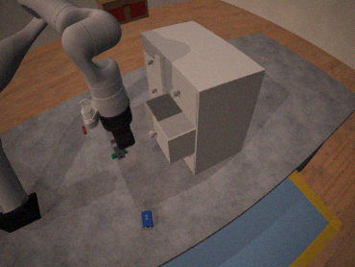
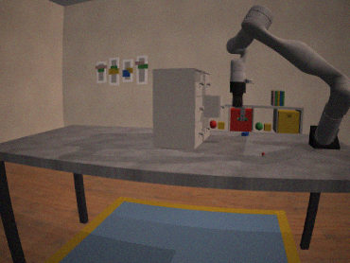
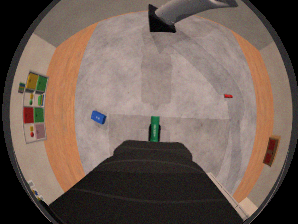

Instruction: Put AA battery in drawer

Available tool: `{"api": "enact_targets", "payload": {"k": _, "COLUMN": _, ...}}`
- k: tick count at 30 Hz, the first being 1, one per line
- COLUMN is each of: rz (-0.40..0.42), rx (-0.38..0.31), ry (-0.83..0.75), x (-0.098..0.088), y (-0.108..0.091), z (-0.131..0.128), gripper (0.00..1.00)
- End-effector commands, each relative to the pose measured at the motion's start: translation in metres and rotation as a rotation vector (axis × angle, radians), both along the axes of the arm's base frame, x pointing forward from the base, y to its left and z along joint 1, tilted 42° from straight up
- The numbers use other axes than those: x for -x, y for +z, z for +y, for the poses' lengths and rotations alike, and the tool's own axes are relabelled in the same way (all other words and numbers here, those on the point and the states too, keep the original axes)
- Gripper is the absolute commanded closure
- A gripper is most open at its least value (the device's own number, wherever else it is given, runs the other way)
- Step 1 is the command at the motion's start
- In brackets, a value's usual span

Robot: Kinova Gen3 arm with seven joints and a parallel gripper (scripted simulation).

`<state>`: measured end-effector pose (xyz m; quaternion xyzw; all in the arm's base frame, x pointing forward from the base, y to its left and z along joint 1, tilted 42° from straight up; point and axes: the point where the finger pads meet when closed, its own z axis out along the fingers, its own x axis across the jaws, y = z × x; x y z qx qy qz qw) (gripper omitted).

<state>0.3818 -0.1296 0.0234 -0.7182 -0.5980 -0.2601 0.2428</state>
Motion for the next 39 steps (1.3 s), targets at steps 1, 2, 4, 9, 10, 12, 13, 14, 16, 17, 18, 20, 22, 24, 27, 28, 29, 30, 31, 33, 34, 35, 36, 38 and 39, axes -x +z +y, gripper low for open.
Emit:
{"api": "enact_targets", "payload": {"k": 1, "rz": 0.003, "rx": 0.001, "ry": -0.003, "x": -0.001, "y": 0.001, "z": 0.000, "gripper": 0.69}}
{"api": "enact_targets", "payload": {"k": 2, "rz": 0.004, "rx": 0.001, "ry": -0.004, "x": -0.002, "y": 0.001, "z": 0.000, "gripper": 0.69}}
{"api": "enact_targets", "payload": {"k": 4, "rz": 0.005, "rx": 0.001, "ry": -0.005, "x": -0.002, "y": 0.001, "z": 0.001, "gripper": 0.69}}
{"api": "enact_targets", "payload": {"k": 9, "rz": 0.005, "rx": 0.001, "ry": -0.005, "x": -0.002, "y": 0.001, "z": 0.000, "gripper": 0.69}}
{"api": "enact_targets", "payload": {"k": 10, "rz": 0.005, "rx": 0.001, "ry": -0.005, "x": -0.002, "y": 0.001, "z": 0.000, "gripper": 0.69}}
{"api": "enact_targets", "payload": {"k": 12, "rz": 0.005, "rx": 0.001, "ry": -0.005, "x": -0.002, "y": 0.002, "z": 0.000, "gripper": 0.69}}
{"api": "enact_targets", "payload": {"k": 13, "rz": 0.005, "rx": 0.001, "ry": -0.005, "x": -0.002, "y": 0.002, "z": -0.001, "gripper": 0.69}}
{"api": "enact_targets", "payload": {"k": 14, "rz": 0.005, "rx": 0.001, "ry": -0.005, "x": -0.001, "y": 0.003, "z": -0.001, "gripper": 0.69}}
{"api": "enact_targets", "payload": {"k": 16, "rz": 0.006, "rx": 0.001, "ry": -0.005, "x": -0.001, "y": 0.005, "z": -0.003, "gripper": 0.69}}
{"api": "enact_targets", "payload": {"k": 17, "rz": 0.006, "rx": 0.001, "ry": -0.005, "x": -0.001, "y": 0.007, "z": -0.005, "gripper": 0.69}}
{"api": "enact_targets", "payload": {"k": 18, "rz": 0.006, "rx": 0.001, "ry": -0.005, "x": -0.001, "y": 0.009, "z": -0.006, "gripper": 0.69}}
{"api": "enact_targets", "payload": {"k": 20, "rz": 0.006, "rx": 0.001, "ry": -0.005, "x": -0.001, "y": 0.013, "z": -0.010, "gripper": 0.69}}
{"api": "enact_targets", "payload": {"k": 22, "rz": 0.006, "rx": 0.001, "ry": -0.005, "x": 0.000, "y": 0.018, "z": -0.014, "gripper": 0.69}}
{"api": "enact_targets", "payload": {"k": 24, "rz": 0.006, "rx": 0.001, "ry": -0.005, "x": 0.001, "y": 0.024, "z": -0.020, "gripper": 0.69}}
{"api": "enact_targets", "payload": {"k": 27, "rz": 0.006, "rx": 0.001, "ry": -0.005, "x": 0.001, "y": 0.030, "z": -0.025, "gripper": 0.69}}
{"api": "enact_targets", "payload": {"k": 28, "rz": 0.006, "rx": 0.001, "ry": -0.005, "x": 0.001, "y": 0.030, "z": -0.025, "gripper": 0.69}}
{"api": "enact_targets", "payload": {"k": 29, "rz": 0.006, "rx": 0.001, "ry": -0.005, "x": 0.002, "y": 0.034, "z": -0.028, "gripper": 0.69}}
{"api": "enact_targets", "payload": {"k": 30, "rz": 0.006, "rx": 0.001, "ry": -0.005, "x": 0.002, "y": 0.037, "z": -0.032, "gripper": 0.69}}
{"api": "enact_targets", "payload": {"k": 31, "rz": 0.006, "rx": 0.001, "ry": -0.005, "x": 0.002, "y": 0.041, "z": -0.035, "gripper": 0.69}}
{"api": "enact_targets", "payload": {"k": 33, "rz": 0.006, "rx": 0.001, "ry": -0.005, "x": 0.003, "y": 0.049, "z": -0.042, "gripper": 0.69}}
{"api": "enact_targets", "payload": {"k": 34, "rz": 0.006, "rx": 0.001, "ry": -0.005, "x": 0.004, "y": 0.052, "z": -0.045, "gripper": 0.69}}
{"api": "enact_targets", "payload": {"k": 35, "rz": 0.006, "rx": 0.001, "ry": -0.005, "x": 0.004, "y": 0.056, "z": -0.048, "gripper": 0.69}}
{"api": "enact_targets", "payload": {"k": 36, "rz": 0.006, "rx": 0.001, "ry": -0.005, "x": 0.004, "y": 0.060, "z": -0.052, "gripper": 0.69}}
{"api": "enact_targets", "payload": {"k": 38, "rz": 0.006, "rx": 0.001, "ry": -0.005, "x": 0.005, "y": 0.068, "z": -0.058, "gripper": 0.69}}
{"api": "enact_targets", "payload": {"k": 39, "rz": 0.006, "rx": 0.001, "ry": -0.005, "x": 0.005, "y": 0.071, "z": -0.062, "gripper": 0.69}}
